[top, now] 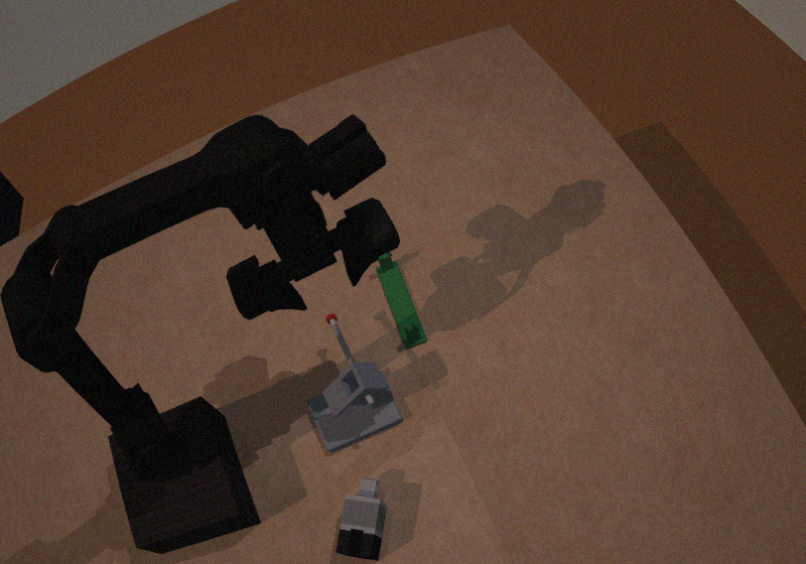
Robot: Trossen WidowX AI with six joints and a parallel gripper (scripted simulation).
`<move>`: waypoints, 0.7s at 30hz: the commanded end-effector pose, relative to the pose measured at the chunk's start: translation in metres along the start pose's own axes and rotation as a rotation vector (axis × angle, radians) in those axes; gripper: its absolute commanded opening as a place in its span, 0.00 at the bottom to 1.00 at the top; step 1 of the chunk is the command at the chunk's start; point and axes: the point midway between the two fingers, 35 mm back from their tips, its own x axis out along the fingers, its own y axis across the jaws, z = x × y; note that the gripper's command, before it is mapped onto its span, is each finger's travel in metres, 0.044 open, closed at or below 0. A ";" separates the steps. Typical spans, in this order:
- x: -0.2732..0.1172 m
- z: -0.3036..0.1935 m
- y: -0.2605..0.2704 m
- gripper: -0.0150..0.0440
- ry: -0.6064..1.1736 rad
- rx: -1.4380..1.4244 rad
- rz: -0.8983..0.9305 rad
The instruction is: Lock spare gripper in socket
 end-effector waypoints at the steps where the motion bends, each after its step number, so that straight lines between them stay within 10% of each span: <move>1: 0.020 0.005 0.003 0.76 -0.003 0.002 0.015; 21: 0.086 0.012 0.010 0.76 -0.003 0.002 0.015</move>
